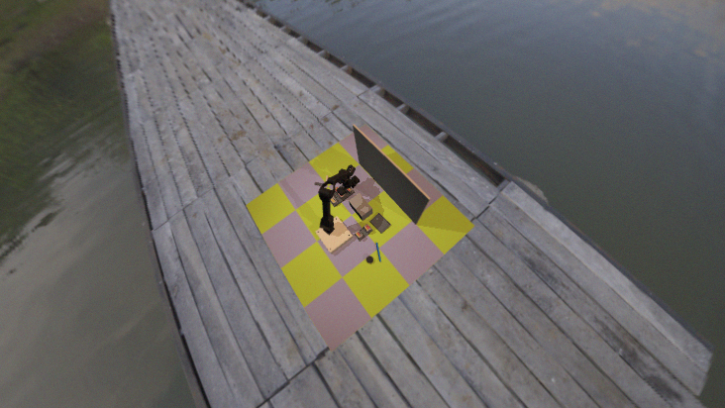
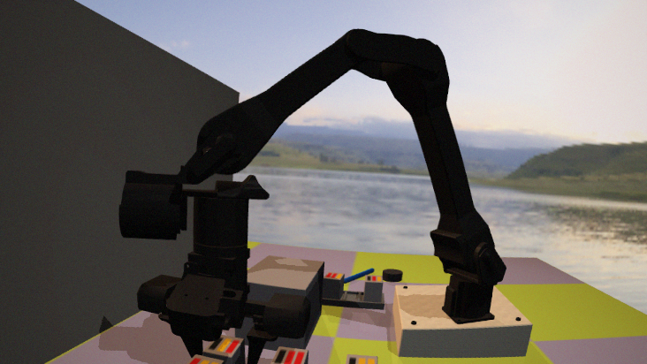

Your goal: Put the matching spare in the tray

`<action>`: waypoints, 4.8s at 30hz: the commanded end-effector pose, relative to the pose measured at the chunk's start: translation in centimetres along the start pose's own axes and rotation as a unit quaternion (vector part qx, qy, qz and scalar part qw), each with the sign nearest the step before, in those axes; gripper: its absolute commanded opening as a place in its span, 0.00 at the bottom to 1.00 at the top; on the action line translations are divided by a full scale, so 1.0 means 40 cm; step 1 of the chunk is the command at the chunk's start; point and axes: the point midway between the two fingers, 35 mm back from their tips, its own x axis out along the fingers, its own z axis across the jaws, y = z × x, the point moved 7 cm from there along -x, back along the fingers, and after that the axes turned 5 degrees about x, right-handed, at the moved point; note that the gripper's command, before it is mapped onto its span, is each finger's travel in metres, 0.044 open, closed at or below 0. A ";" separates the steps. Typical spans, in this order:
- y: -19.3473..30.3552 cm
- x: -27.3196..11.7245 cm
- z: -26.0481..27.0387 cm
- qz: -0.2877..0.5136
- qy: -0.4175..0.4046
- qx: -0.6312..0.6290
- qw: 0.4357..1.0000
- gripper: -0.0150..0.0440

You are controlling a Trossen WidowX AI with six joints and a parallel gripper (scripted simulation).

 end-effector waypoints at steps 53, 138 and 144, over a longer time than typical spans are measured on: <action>-0.001 -0.217 -0.002 0.002 -0.002 0.000 1.000 0.25; 0.889 -0.396 -0.076 0.017 0.002 -0.002 1.000 0.25; 0.888 -0.389 -0.078 0.017 0.002 -0.002 1.000 0.25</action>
